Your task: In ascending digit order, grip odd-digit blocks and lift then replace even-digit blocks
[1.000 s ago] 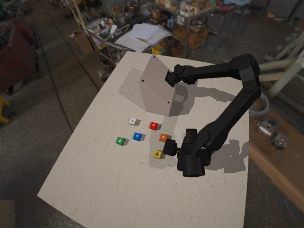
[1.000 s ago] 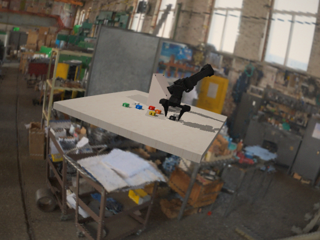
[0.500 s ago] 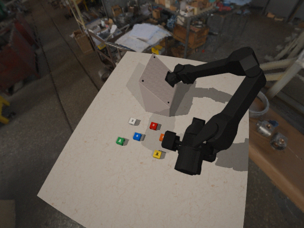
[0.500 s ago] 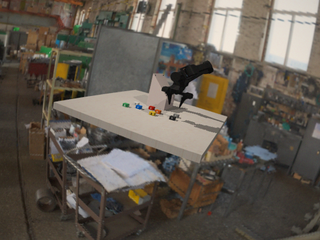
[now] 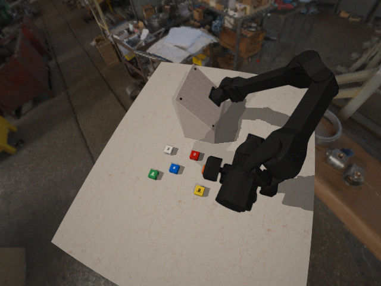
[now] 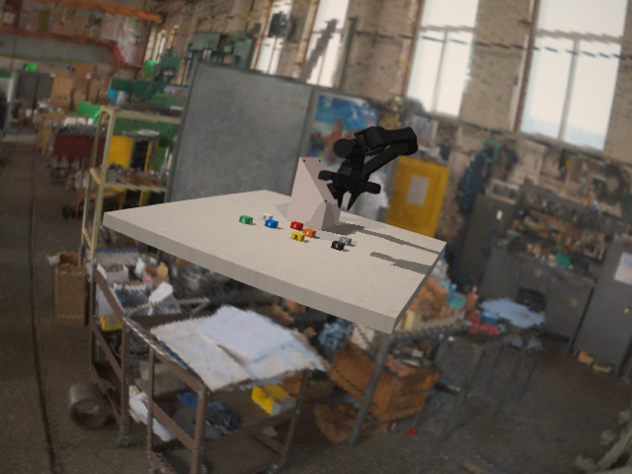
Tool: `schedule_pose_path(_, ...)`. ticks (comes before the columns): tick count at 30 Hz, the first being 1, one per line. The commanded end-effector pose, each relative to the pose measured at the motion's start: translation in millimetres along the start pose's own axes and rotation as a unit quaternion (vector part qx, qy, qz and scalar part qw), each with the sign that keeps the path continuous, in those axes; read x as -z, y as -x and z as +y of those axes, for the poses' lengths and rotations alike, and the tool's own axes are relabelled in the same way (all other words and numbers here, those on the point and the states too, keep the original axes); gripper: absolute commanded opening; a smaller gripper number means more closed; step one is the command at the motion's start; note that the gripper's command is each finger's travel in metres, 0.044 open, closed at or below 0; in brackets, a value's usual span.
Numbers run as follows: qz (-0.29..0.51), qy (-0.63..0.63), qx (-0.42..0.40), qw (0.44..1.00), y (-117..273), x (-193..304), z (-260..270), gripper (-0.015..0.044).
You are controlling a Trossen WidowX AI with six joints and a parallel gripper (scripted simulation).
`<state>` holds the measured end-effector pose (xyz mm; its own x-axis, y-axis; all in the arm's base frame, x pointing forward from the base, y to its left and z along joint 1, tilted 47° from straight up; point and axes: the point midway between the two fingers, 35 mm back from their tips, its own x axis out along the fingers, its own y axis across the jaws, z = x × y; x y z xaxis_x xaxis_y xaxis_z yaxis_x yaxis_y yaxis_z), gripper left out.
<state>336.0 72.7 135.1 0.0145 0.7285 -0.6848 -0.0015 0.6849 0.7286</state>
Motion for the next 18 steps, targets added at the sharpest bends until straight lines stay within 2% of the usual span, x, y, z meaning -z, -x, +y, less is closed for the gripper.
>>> schedule_pose_path(1,-0.005,-0.010,0.016,1.000,5,-5,-54,0.0120)
schedule_pose_path(7,-0.006,-0.014,0.032,0.999,12,12,-161,0.0120)
schedule_pose_path(13,0.000,-0.013,0.023,1.000,10,65,-260,0.0120)
schedule_pose_path(16,0.001,-0.008,0.009,1.000,4,99,-295,0.0120)
schedule_pose_path(18,0.001,-0.007,0.006,1.000,2,104,-300,0.0120)
